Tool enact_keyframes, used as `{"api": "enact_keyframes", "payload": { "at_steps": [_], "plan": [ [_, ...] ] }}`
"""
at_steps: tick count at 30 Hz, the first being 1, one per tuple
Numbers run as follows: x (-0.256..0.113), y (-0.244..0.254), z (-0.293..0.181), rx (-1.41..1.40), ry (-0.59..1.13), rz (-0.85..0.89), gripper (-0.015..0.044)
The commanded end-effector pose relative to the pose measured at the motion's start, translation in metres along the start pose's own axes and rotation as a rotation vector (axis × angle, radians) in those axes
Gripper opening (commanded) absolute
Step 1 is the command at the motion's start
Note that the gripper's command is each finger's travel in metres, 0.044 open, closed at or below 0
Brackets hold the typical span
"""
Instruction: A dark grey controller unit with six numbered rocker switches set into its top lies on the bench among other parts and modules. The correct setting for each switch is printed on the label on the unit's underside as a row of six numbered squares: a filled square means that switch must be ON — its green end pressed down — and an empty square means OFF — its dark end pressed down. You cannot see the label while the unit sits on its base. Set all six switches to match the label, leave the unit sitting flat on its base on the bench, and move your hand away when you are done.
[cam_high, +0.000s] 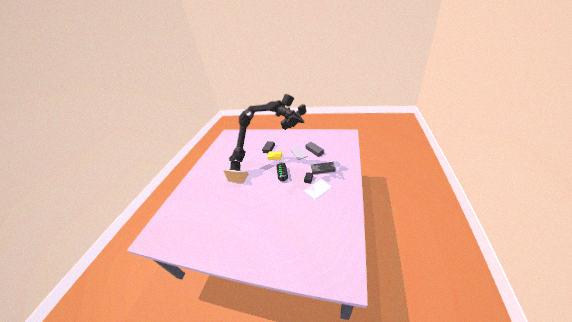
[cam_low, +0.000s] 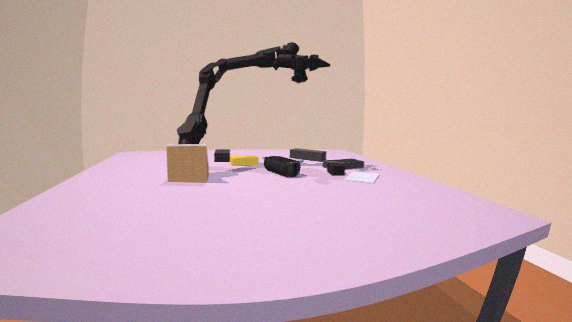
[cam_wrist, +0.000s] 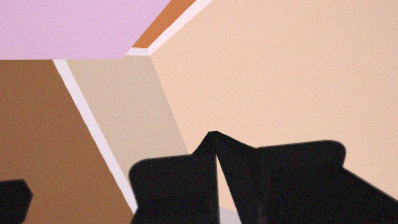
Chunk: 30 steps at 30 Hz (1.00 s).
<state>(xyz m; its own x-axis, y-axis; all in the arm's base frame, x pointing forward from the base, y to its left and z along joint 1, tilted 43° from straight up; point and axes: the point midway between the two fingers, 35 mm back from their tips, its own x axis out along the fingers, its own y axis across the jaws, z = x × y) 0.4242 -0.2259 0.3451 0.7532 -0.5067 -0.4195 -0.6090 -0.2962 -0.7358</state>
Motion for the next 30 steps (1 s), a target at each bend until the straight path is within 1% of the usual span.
{"api": "enact_keyframes", "payload": {
  "at_steps": [1,6,10,15,19,21,30],
  "plan": [
    [0.031,0.029,0.049,-0.055,-0.208,0.120,0.0000],
    [0.052,0.072,0.113,-0.095,-0.495,0.281,0.0000],
    [0.054,0.110,0.167,-0.095,-0.759,0.430,0.0000],
    [0.039,0.150,0.224,-0.044,-1.077,0.618,0.0000],
    [0.016,0.174,0.265,0.061,-1.350,0.799,0.0000],
    [0.012,0.177,0.271,0.085,-1.393,0.830,0.0000],
    [0.012,0.178,0.273,0.085,-1.393,0.830,0.0000]
  ]
}}
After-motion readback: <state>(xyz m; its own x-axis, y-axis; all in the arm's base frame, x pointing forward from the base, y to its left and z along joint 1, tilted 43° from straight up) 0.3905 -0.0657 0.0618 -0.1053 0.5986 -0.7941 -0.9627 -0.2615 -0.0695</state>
